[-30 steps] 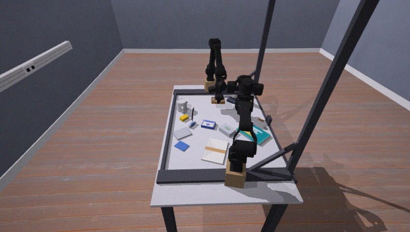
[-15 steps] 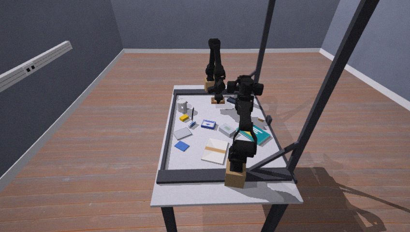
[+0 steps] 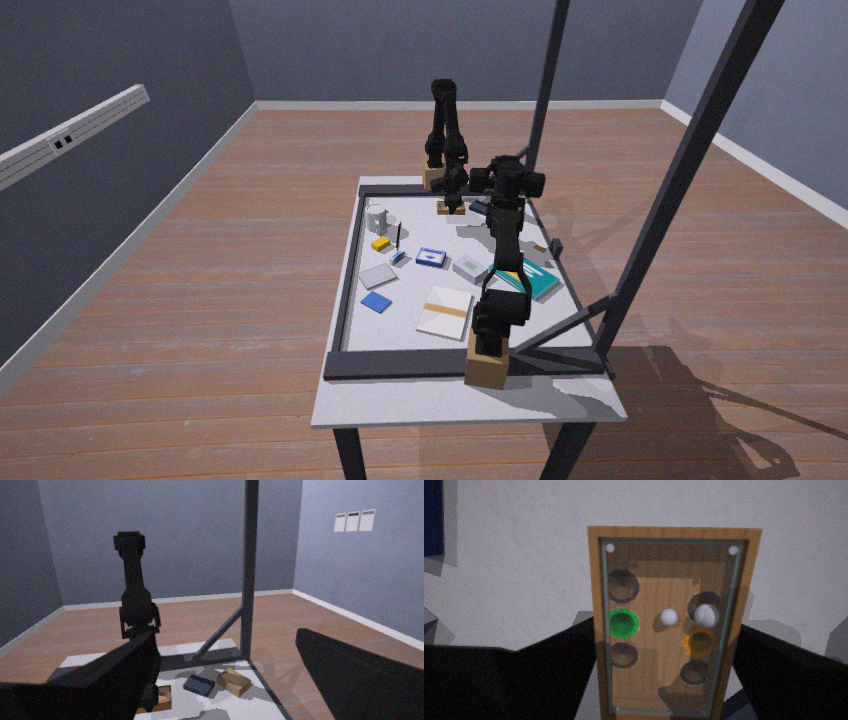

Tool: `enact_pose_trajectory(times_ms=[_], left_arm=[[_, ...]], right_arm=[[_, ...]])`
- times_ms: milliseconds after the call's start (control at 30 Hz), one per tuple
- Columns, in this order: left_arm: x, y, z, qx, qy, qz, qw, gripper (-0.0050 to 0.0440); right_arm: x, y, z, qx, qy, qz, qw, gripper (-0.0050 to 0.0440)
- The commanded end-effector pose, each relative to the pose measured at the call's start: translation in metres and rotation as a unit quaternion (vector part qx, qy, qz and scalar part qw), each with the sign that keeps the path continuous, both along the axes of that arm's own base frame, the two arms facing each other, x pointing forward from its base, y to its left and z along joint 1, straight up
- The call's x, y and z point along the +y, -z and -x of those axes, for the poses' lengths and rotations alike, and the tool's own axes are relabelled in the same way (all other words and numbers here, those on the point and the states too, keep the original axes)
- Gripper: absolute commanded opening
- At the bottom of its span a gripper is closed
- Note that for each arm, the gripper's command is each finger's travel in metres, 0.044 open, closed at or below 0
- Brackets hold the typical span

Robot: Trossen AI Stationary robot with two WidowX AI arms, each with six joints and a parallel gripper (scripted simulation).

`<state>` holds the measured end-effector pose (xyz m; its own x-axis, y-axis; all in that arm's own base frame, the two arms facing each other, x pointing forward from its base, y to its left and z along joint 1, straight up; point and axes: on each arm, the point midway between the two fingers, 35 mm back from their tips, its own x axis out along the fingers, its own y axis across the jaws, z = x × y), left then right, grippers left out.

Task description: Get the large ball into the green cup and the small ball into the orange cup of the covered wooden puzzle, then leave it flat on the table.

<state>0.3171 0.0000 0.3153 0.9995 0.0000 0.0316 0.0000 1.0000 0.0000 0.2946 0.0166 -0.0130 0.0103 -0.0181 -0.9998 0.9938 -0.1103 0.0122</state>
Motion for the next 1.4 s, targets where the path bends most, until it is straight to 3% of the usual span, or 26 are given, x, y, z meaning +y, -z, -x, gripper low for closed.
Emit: enact_pose_trajectory(times_ms=[0, 400, 1000, 1367], left_arm=[[0.000, -0.008, 0.001, -0.009, 0.000, 0.000, 1.000, 0.0400], [0.000, -0.008, 0.001, -0.009, 0.000, 0.000, 1.000, 0.0400], [0.000, -0.008, 0.001, -0.009, 0.000, 0.000, 1.000, 0.0400], [0.000, -0.008, 0.001, -0.009, 0.000, 0.000, 1.000, 0.0400]], right_arm=[[0.000, -0.007, -0.004, -0.018, 0.001, 0.003, 1.000, -0.0050], [0.000, -0.007, 0.004, -0.104, 0.001, 0.006, 0.995, -0.0050], [-0.010, -0.003, 0.009, -0.148, 0.000, -0.126, 0.981, -0.0050], [-0.010, -0.004, 0.008, -0.153, -0.001, -0.126, 0.980, -0.0050]])
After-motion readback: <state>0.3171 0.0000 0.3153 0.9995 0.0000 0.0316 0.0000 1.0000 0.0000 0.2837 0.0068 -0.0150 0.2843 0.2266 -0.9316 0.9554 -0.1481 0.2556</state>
